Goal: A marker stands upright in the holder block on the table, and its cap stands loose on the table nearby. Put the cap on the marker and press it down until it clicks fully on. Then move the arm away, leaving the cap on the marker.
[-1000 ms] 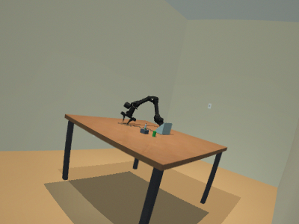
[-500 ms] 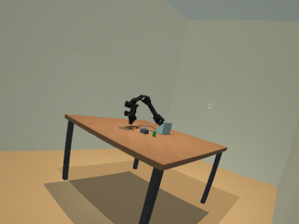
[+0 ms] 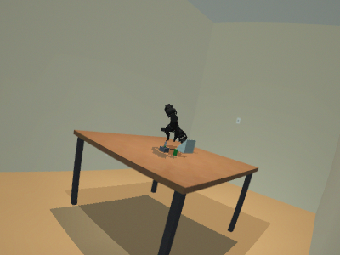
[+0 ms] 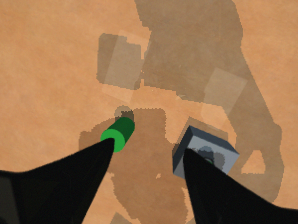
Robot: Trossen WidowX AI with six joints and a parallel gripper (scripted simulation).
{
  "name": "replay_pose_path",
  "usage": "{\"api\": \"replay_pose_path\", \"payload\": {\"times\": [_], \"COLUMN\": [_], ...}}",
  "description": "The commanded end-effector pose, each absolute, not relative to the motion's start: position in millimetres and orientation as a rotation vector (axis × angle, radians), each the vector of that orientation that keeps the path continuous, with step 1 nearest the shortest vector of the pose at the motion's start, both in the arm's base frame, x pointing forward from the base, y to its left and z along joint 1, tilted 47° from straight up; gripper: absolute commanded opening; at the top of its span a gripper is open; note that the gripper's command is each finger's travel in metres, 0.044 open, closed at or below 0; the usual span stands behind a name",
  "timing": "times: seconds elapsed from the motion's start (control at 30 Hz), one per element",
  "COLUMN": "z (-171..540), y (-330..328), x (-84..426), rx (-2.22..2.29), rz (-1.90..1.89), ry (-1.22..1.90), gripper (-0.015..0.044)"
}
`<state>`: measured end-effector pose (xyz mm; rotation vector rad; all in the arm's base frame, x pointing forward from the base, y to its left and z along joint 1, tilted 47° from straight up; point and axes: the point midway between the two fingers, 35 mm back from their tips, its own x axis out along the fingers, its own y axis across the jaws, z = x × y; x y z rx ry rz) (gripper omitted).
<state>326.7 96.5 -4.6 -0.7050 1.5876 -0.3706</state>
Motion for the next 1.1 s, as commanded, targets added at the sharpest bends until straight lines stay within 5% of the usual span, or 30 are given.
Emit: {"api": "replay_pose_path", "payload": {"times": [0.0, 1.07], "z": [-28.8, -70.4], "y": [134.5, 93.7], "x": [292.9, 286.0], "rx": [-1.023, -1.058], "rz": [-0.191, -0.175], "ry": [1.693, 1.7], "gripper": [0.0255, 0.0255]}}
